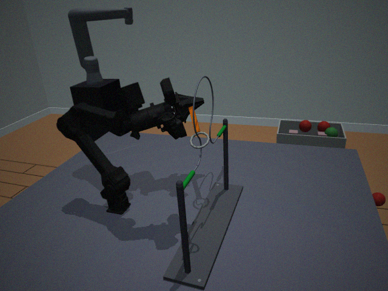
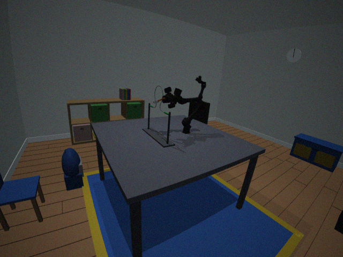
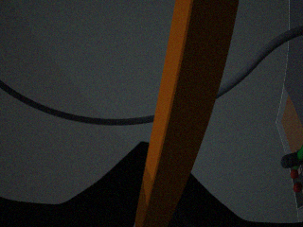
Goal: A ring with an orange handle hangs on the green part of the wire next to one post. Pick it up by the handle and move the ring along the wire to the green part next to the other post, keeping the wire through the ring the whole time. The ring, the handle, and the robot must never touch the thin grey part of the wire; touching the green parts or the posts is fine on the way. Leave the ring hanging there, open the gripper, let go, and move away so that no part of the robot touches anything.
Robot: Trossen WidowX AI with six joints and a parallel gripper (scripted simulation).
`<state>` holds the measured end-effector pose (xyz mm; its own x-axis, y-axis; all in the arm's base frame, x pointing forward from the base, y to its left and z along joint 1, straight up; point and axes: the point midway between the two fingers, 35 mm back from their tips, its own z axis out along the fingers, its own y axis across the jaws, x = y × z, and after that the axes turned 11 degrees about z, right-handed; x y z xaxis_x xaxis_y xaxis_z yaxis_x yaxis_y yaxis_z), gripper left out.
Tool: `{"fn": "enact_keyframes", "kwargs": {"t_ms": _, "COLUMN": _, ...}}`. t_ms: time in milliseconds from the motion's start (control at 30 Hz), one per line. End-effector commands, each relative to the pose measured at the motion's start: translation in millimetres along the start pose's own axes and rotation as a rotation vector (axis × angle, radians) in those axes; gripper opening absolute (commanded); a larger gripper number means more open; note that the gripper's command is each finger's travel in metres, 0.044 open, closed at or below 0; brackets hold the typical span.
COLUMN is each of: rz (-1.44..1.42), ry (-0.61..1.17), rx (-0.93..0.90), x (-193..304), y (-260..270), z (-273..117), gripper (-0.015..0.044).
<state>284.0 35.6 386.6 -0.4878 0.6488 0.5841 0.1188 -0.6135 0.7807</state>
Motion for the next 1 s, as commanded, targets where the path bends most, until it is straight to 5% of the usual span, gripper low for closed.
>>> {"fn": "enact_keyframes", "kwargs": {"t_ms": 0, "rz": 0.064, "ry": -0.019, "rx": -0.039, "x": 2.8, "y": 14.5, "z": 3.1, "gripper": -0.015}}
{"fn": "enact_keyframes", "kwargs": {"t_ms": 967, "rz": 0.011, "ry": -0.034, "rx": 0.034, "x": 2.9, "y": 35.9, "z": -0.1, "gripper": -0.015}}
